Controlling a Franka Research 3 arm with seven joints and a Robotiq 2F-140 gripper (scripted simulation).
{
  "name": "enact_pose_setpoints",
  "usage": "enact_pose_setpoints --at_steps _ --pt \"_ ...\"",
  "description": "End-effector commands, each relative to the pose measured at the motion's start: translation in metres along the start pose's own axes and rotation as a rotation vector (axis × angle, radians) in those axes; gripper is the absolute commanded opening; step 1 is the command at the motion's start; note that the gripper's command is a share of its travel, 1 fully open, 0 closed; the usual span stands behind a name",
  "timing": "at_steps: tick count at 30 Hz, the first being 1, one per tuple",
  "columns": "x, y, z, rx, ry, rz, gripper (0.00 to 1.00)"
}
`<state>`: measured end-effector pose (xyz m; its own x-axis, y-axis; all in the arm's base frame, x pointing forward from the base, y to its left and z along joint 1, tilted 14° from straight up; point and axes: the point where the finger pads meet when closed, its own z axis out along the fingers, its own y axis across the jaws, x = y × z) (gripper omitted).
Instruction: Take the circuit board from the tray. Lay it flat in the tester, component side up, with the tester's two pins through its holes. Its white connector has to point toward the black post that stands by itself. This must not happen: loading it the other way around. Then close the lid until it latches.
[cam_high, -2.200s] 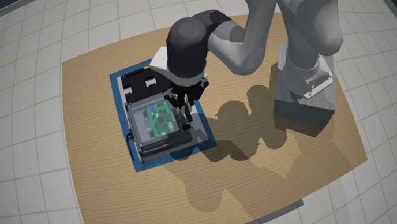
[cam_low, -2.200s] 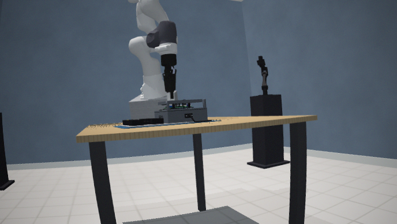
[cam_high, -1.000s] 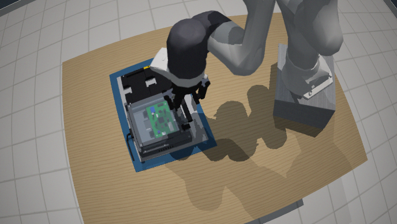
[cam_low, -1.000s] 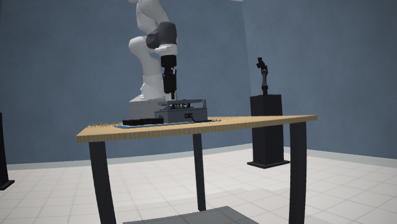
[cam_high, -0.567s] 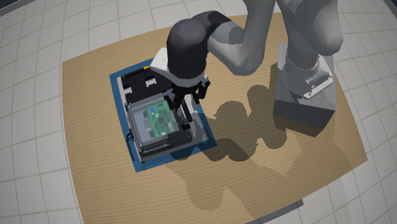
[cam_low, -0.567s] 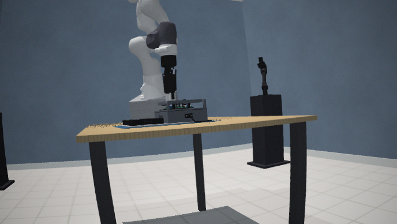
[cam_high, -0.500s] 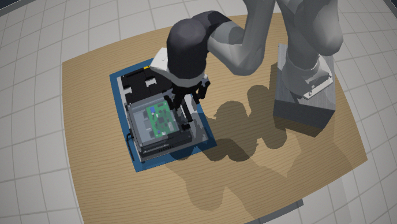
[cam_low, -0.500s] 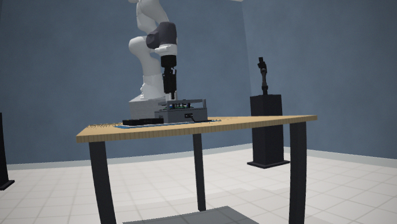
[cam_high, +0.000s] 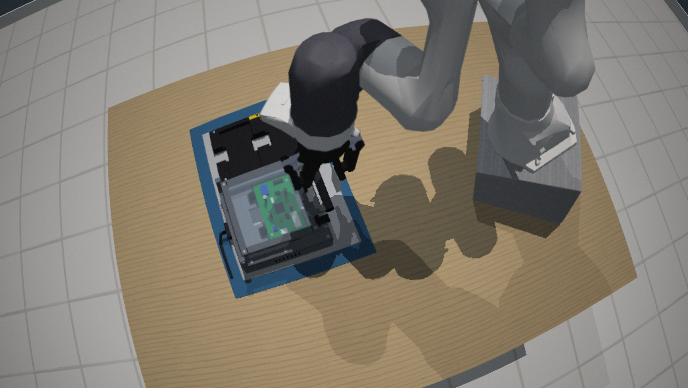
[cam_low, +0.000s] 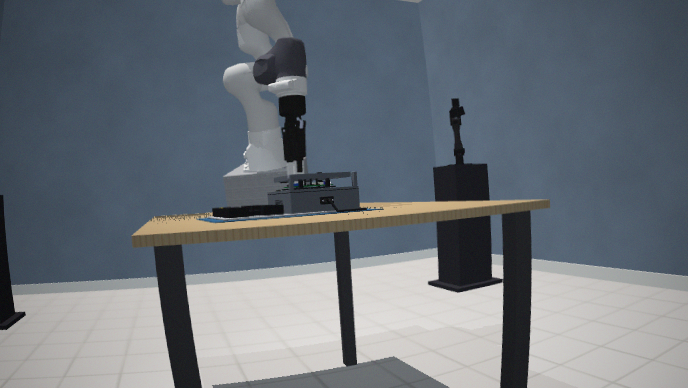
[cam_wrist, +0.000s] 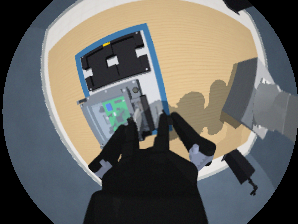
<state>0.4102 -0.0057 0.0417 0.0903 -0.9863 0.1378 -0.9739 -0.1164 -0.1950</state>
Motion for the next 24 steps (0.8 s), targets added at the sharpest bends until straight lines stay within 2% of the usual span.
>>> enact_pose_setpoints --at_steps 1,17,24 --pt "0.001 -0.002 0.0 0.004 0.001 0.0 0.3" --pt "0.001 -0.002 -0.011 0.004 0.001 0.0 0.3" --pt "0.001 -0.002 -0.027 0.004 0.001 0.0 0.3"
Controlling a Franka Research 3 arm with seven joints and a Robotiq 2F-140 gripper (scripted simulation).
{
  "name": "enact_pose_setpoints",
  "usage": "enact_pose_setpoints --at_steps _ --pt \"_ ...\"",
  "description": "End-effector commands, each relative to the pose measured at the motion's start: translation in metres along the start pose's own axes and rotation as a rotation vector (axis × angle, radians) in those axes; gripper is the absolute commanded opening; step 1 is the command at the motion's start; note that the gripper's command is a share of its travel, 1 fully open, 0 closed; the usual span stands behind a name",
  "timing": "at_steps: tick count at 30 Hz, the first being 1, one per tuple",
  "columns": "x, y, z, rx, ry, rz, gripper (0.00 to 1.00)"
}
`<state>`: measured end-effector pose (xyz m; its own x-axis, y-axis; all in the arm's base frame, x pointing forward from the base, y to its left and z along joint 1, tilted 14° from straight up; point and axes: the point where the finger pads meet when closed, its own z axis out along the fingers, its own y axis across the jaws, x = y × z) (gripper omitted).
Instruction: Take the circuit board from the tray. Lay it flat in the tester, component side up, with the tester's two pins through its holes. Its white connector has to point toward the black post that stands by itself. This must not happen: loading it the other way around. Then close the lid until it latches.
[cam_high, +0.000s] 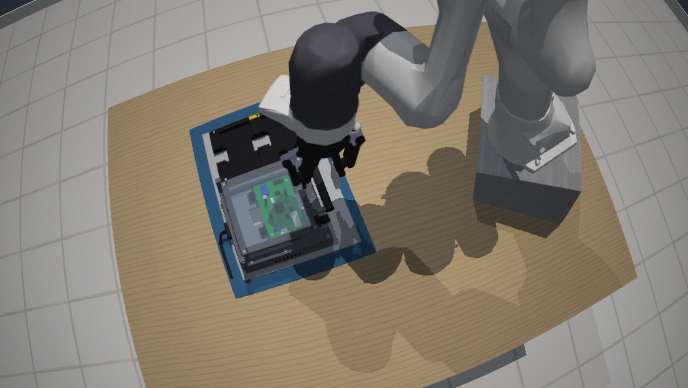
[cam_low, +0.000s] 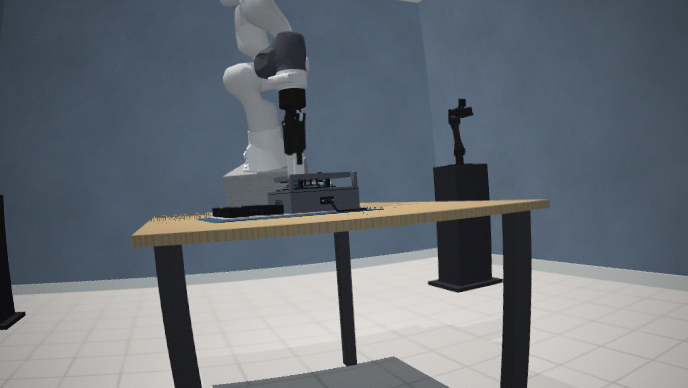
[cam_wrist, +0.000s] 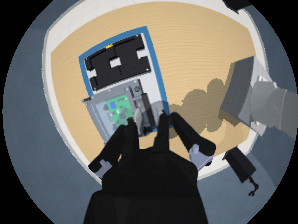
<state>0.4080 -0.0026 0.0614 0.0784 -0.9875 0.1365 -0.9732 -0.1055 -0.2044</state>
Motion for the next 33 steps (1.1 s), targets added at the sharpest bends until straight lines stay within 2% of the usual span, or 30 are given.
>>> enact_pose_setpoints --at_steps 1,23,33 --pt "0.001 0.0 -0.01 -0.004 0.0 -0.012 0.3" --pt "0.001 0.0 -0.068 -0.004 0.0 -0.012 0.3" --pt "0.001 0.0 -0.08 -0.004 0.0 -0.012 0.3"
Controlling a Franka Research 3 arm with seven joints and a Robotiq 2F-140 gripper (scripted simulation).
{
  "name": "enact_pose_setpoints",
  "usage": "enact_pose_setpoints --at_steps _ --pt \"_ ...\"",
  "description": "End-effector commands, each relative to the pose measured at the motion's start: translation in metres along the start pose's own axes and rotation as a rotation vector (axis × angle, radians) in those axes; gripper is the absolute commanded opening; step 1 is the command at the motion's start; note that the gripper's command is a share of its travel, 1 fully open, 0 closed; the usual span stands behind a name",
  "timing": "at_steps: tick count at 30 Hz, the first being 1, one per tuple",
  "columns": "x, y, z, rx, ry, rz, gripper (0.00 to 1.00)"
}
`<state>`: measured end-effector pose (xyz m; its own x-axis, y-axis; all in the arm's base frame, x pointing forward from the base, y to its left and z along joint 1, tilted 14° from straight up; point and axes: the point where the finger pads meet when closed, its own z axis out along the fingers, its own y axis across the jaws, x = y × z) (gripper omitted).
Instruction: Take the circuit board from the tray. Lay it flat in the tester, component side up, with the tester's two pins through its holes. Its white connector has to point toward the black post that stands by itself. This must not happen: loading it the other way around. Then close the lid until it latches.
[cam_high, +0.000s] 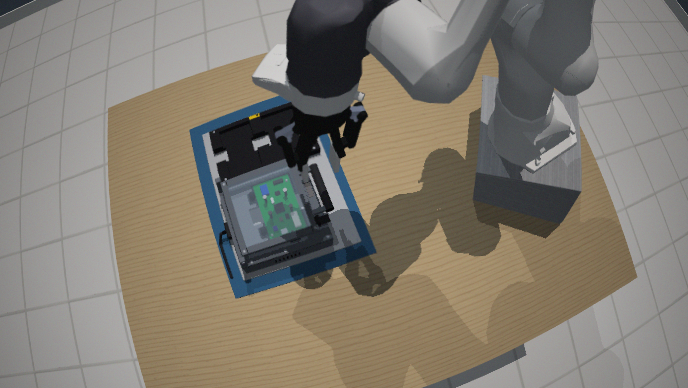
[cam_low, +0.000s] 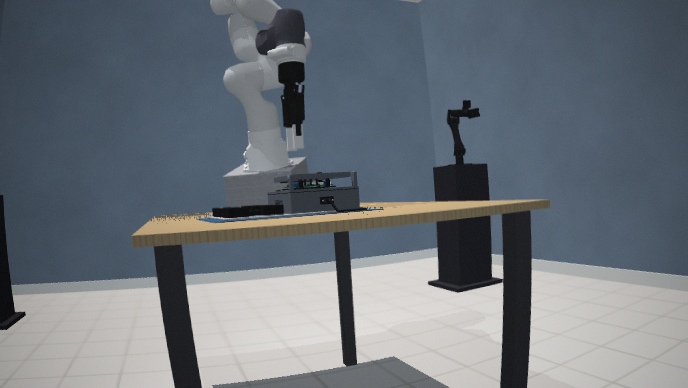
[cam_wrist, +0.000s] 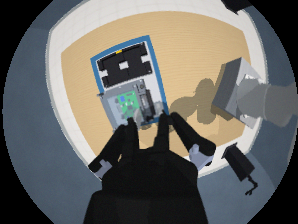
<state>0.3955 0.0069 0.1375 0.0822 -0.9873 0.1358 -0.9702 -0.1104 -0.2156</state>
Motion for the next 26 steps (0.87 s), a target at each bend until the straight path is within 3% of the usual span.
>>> enact_pose_setpoints --at_steps 1,8,9,26 --pt "0.0013 0.0043 -0.0033 -0.016 0.001 -0.008 0.3" --pt "0.0013 0.0043 -0.0049 -0.016 0.001 -0.008 0.3" --pt "0.0013 0.0043 -0.0049 -0.016 0.001 -0.008 1.0" --pt "0.0013 0.0043 -0.0049 -0.016 0.001 -0.008 1.0"
